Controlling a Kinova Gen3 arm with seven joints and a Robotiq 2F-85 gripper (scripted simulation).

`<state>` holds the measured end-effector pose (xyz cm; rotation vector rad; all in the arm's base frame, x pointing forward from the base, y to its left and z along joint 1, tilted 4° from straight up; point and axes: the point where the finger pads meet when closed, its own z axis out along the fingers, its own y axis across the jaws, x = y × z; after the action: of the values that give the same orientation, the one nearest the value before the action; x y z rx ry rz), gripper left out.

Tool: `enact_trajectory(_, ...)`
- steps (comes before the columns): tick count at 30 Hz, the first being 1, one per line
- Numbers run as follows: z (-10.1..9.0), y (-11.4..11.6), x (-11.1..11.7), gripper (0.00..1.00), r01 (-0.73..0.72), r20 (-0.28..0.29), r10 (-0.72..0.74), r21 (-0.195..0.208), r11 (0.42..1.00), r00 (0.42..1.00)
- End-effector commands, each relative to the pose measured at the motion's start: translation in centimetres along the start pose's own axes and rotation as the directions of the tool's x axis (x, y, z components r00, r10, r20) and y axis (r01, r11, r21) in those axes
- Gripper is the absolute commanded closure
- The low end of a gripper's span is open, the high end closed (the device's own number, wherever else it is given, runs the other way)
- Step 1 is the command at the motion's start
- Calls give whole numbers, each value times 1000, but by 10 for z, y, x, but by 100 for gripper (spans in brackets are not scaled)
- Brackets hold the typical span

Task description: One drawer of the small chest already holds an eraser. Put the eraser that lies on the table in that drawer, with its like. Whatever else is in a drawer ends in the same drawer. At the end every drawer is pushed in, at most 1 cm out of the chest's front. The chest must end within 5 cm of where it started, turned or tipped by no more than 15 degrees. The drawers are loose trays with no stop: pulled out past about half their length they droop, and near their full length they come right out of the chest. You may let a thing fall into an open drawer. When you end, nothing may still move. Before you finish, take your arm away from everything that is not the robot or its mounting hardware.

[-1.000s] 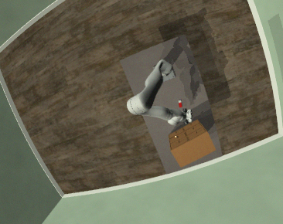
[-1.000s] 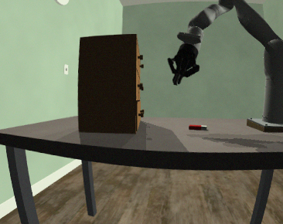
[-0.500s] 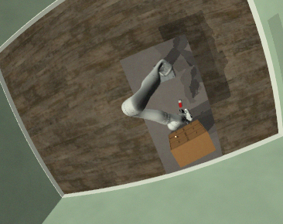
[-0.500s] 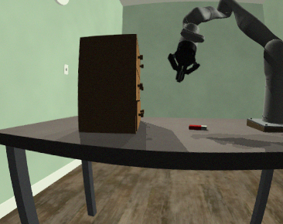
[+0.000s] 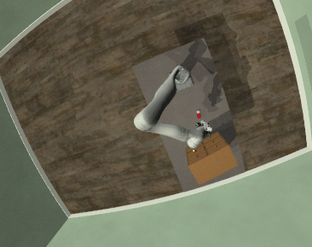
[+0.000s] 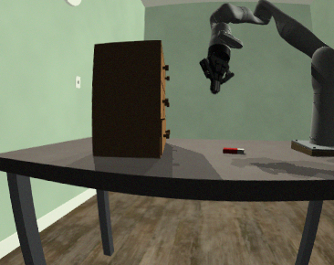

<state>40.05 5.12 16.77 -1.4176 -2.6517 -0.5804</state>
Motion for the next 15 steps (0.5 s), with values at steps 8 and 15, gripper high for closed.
enact_trajectory(8, -7, 1, 5, 100, 189, -13, -188, 54, 981, 982)
enact_trajectory(15, -13, -1, 8, 100, 358, -27, -357, 106, 928, 934)
